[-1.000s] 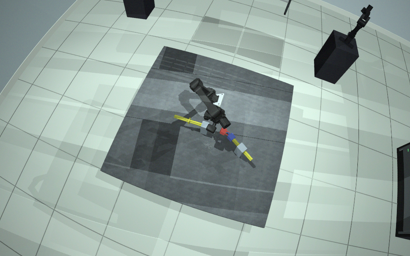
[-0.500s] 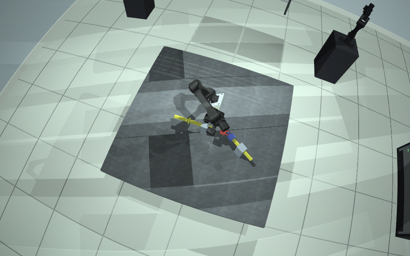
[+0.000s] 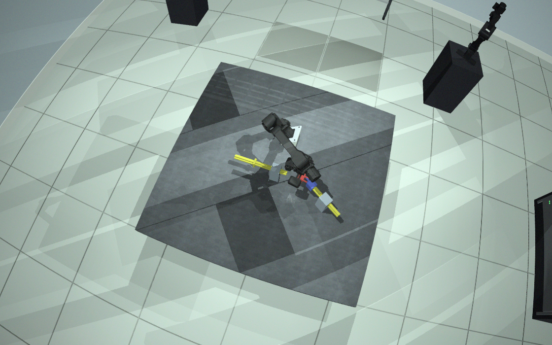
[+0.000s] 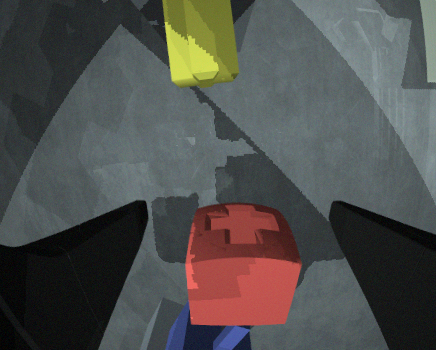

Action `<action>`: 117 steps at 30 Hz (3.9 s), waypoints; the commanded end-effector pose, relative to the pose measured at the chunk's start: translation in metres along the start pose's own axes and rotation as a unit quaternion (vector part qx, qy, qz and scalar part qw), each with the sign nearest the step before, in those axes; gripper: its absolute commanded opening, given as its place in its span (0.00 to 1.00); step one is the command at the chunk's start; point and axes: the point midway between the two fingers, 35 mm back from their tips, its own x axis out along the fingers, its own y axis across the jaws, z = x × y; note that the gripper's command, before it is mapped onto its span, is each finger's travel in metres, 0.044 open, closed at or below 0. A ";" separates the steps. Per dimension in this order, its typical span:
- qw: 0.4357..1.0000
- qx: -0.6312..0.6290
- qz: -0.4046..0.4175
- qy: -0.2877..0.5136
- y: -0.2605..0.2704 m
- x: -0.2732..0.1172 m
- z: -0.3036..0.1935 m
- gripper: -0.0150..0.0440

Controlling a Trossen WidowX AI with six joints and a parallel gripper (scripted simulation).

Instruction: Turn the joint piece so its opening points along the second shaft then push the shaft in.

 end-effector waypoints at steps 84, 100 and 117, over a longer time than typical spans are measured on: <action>1.000 0.005 0.000 0.003 0.001 0.028 -0.008 0.56; 1.000 0.005 0.000 0.003 0.001 0.028 -0.008 0.56; 1.000 0.005 0.000 0.003 0.001 0.028 -0.008 0.56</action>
